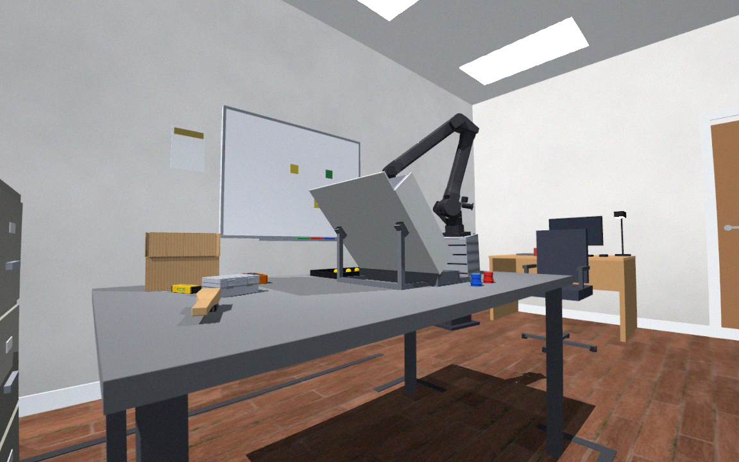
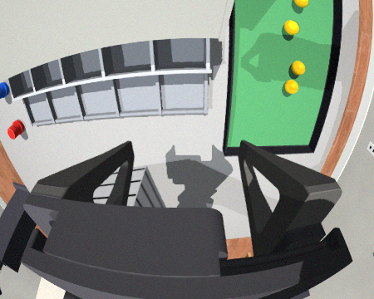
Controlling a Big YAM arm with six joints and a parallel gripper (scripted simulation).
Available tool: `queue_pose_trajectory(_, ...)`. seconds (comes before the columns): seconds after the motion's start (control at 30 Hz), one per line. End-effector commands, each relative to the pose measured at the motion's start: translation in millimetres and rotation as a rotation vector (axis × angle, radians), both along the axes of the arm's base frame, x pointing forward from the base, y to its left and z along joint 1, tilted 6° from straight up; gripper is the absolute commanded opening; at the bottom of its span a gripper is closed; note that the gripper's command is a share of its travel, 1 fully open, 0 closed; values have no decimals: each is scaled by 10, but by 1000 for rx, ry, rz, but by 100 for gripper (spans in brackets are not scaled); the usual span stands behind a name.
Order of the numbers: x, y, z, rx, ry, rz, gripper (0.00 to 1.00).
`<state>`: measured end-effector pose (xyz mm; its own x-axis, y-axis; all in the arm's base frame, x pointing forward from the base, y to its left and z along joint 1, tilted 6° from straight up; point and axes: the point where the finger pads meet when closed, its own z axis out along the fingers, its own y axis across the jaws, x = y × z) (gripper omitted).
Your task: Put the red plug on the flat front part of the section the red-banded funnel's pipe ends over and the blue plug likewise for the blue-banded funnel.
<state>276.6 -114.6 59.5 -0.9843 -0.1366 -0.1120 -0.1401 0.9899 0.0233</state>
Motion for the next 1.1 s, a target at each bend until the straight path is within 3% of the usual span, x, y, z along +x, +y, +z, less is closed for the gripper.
queue_pose_trajectory(0.0, 83, -135, -31, -6, -14, 25, 80)
queue_pose_trajectory(0.07, 83, -135, -31, -6, -14, 25, 80)
queue_pose_trajectory(0.57, 277, -1465, -382, -5, -13, 1, 80)
queue_pose_trajectory(1.07, 313, -1758, -465, -11, -12, 22, 80)
